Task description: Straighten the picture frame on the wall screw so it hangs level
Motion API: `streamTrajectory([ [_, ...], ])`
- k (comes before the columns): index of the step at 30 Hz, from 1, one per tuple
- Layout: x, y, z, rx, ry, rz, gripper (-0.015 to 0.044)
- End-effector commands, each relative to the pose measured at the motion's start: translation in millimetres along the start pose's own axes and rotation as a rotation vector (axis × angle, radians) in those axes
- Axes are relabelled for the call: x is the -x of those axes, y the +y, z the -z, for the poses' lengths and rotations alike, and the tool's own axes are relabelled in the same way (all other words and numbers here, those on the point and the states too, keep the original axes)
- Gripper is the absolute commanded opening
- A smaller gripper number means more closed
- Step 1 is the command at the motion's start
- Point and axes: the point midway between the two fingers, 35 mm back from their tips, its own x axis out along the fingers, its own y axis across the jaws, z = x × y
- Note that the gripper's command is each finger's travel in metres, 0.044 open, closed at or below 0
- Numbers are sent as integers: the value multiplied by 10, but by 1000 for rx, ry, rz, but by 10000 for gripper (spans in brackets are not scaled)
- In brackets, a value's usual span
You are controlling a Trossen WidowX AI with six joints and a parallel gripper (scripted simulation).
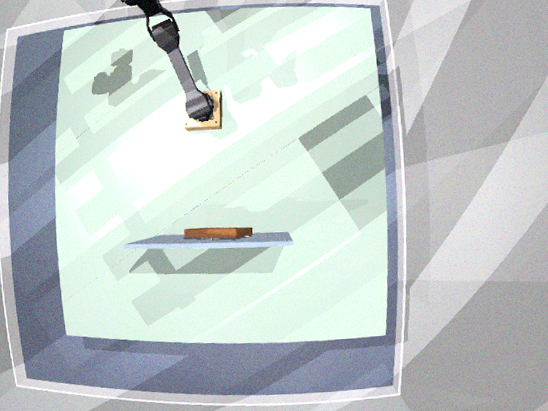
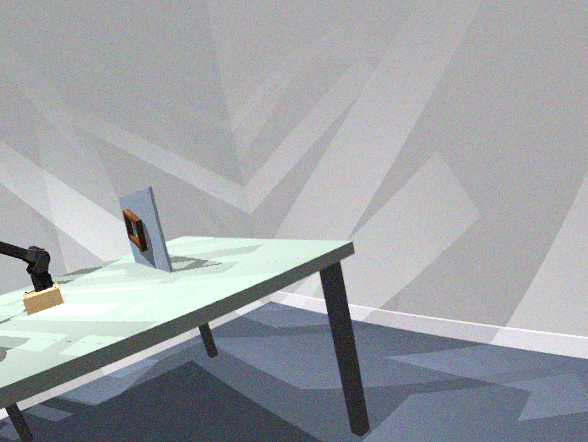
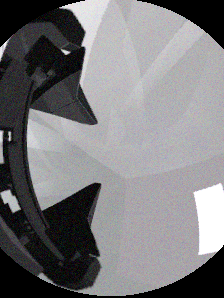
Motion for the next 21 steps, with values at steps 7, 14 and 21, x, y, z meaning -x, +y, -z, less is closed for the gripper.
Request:
streamTrajectory([
  [7,378,-550,-223,-204,-200,214,260],
  [14,1099,-1247,-231,-422,-436,511,260],
  [21,2029,-1791,69,-580,-639,838,260],
])
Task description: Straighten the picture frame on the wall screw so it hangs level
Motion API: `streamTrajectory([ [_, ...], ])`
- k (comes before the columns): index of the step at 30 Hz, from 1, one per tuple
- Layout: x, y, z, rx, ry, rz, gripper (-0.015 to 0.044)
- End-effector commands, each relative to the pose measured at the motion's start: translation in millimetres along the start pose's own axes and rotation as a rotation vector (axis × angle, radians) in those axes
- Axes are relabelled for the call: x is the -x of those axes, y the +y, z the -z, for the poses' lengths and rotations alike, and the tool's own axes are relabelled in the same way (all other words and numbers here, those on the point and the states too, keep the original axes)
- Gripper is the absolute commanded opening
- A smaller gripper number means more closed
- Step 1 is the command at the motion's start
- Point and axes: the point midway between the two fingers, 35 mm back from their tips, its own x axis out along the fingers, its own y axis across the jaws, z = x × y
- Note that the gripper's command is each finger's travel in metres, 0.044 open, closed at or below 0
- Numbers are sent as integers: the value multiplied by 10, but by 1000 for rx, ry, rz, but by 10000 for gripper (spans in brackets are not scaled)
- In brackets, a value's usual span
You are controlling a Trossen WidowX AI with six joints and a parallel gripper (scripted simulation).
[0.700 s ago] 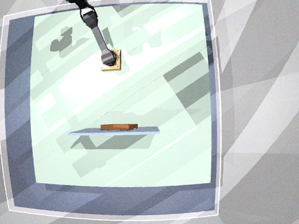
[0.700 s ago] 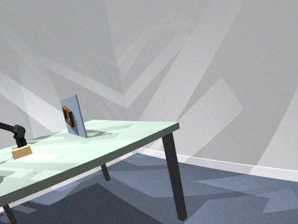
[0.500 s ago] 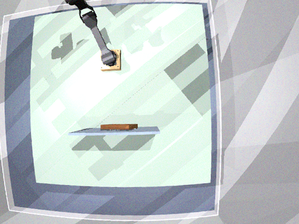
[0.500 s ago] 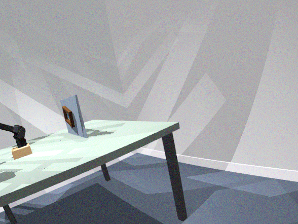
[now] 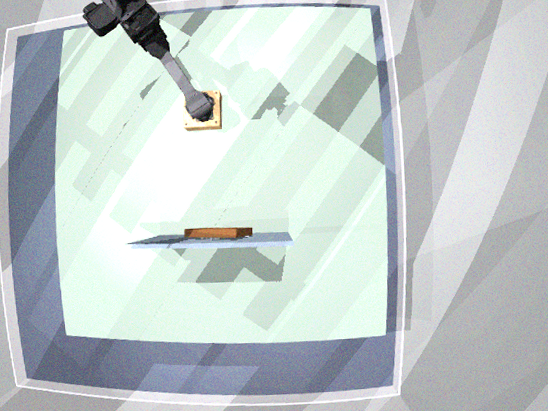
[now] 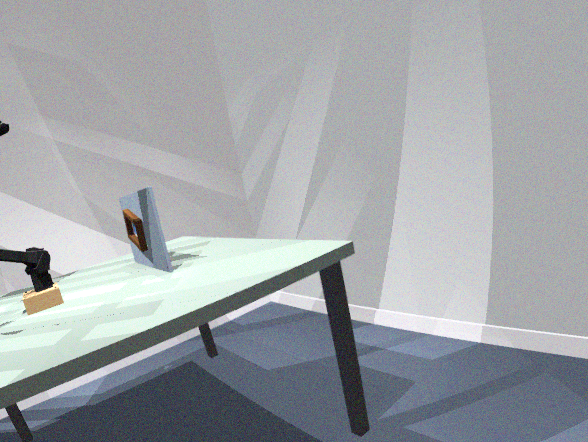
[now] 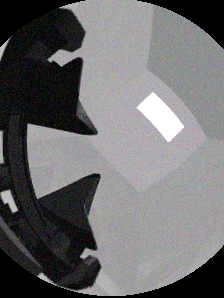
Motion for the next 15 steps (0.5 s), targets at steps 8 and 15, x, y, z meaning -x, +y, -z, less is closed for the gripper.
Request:
streamTrajectory([
  [8,900,-1485,-560,-116,-334,484,260],
  [15,1796,-2279,-735,-85,-508,791,260],
])
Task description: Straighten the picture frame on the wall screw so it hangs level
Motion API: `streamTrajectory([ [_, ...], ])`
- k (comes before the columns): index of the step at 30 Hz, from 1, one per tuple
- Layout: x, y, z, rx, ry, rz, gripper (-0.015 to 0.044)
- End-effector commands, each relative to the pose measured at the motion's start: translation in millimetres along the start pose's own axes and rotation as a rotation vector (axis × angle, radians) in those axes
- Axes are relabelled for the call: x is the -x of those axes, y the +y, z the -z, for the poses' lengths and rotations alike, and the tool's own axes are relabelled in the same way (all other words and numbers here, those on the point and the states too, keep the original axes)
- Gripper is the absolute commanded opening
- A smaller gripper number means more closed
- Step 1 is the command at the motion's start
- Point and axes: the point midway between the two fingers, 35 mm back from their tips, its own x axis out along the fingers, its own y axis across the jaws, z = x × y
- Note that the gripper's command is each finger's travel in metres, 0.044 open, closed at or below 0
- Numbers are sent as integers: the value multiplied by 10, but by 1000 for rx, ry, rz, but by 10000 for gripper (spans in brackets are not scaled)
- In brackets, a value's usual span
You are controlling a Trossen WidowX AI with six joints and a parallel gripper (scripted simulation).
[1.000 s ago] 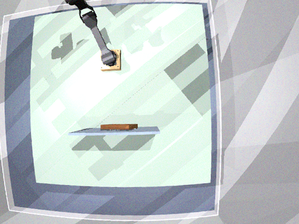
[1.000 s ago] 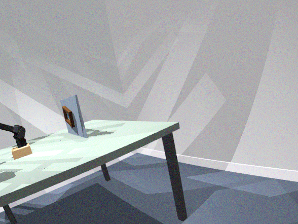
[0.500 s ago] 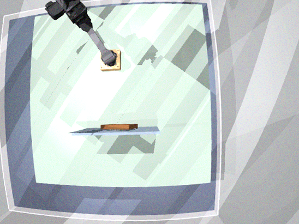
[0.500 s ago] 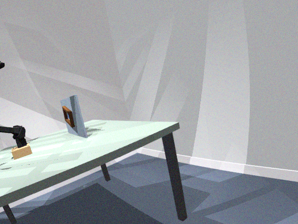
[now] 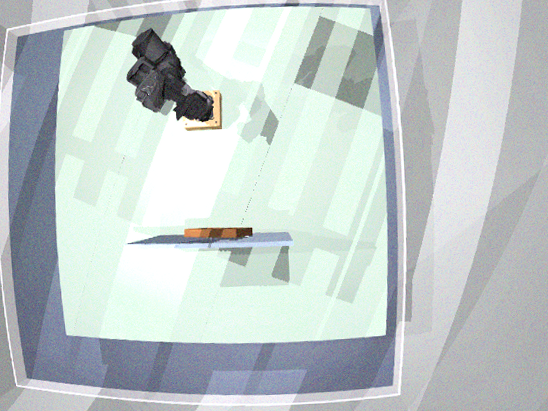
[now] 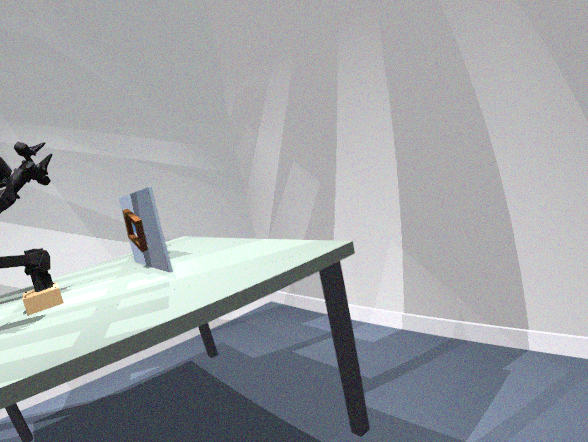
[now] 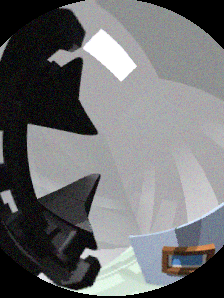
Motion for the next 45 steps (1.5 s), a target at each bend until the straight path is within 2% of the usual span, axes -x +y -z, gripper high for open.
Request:
streamTrajectory([
  [1,102,-573,-278,26,-108,144,260],
  [9,570,-1712,-879,182,-325,431,260],
  [14,926,-2212,-1208,317,-426,556,260],
  [45,940,-2228,-1221,323,-429,560,260],
])
